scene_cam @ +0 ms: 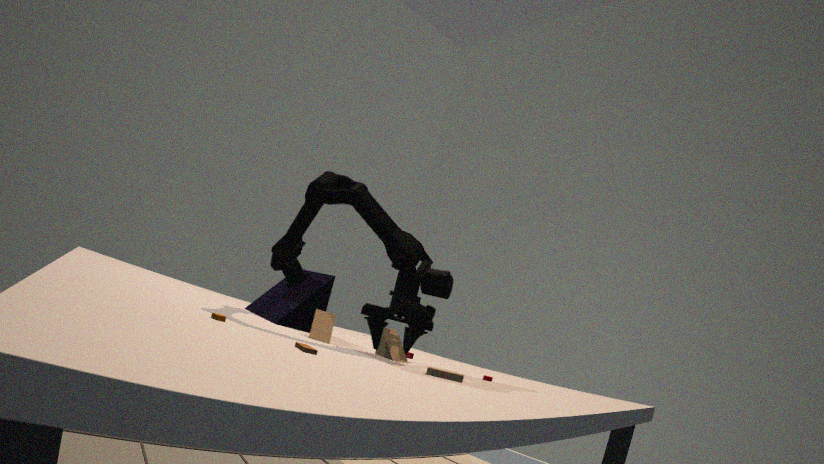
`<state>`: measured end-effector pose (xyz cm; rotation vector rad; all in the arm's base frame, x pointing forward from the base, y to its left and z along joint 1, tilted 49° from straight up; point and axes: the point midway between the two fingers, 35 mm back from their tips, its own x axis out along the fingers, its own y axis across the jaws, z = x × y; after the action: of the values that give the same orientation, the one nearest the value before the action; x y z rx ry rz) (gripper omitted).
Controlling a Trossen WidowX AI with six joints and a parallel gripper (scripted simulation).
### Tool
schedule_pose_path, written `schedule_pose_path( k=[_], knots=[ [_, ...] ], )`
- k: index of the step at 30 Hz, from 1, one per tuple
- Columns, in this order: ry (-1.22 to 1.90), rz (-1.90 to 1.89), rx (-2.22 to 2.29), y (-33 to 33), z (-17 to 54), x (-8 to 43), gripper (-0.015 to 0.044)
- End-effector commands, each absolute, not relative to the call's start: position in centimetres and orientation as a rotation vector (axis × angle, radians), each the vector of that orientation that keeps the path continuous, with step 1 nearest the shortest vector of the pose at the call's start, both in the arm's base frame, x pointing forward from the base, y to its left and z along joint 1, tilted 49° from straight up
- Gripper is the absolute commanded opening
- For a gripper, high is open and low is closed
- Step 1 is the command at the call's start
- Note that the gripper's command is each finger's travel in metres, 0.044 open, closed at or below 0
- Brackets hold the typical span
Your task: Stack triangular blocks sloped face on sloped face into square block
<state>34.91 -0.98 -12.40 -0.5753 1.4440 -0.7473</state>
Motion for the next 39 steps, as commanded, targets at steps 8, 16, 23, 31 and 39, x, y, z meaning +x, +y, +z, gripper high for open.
schedule_pose_path(
  k=[8, 16, 23, 31, 39],
  knots=[
    [1.442, -0.746, -0.584, -1.6, -13.0, 34.7, 0.0361],
    [1.442, -0.746, -0.584, -1.6, -13.0, 34.7, 0.021],
    [1.442, -0.746, -0.584, -1.6, -13.0, 34.7, 0.0105],
    [1.443, -0.747, -0.578, 0.4, -11.3, 34.8, 0.0],
    [1.448, -0.739, -0.587, 0.6, -11.1, 34.8, 0.0]
  ],
)
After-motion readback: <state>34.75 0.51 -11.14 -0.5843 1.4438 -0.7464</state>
